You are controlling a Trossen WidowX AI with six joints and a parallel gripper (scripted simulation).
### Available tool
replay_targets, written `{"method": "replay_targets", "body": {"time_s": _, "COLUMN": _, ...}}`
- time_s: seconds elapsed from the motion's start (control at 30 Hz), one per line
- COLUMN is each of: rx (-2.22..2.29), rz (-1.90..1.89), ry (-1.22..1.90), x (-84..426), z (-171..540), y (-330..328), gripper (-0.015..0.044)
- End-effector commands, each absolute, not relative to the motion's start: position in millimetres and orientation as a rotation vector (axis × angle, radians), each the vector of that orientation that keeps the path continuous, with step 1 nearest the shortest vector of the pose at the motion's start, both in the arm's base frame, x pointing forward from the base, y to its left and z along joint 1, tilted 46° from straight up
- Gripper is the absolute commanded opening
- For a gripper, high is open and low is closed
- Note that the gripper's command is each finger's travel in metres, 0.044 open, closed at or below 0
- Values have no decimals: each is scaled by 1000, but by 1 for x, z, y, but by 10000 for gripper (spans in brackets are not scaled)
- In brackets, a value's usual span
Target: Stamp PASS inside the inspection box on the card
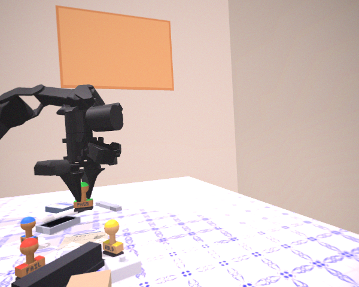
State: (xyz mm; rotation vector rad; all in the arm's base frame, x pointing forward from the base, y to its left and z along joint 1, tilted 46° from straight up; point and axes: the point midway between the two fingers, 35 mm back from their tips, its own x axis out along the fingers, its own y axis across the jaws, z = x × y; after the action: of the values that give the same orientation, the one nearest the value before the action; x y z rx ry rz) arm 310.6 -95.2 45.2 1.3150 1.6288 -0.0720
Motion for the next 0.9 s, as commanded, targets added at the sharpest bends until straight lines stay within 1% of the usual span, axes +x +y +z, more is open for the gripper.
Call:
{"method": "replay_targets", "body": {"time_s": 0.0, "rx": 1303, "rz": -71, "ry": 1624, "x": 316, "z": 55, "y": -91, "gripper": 0}}
{"method": "replay_targets", "body": {"time_s": 0.33, "rx": 1302, "rz": -60, "ry": 1623, "x": 338, "z": 111, "y": -37, "gripper": 0}}
{"method": "replay_targets", "body": {"time_s": 0.87, "rx": 1302, "rz": -61, "ry": 1622, "x": 342, "z": 99, "y": -24, "gripper": 0}}
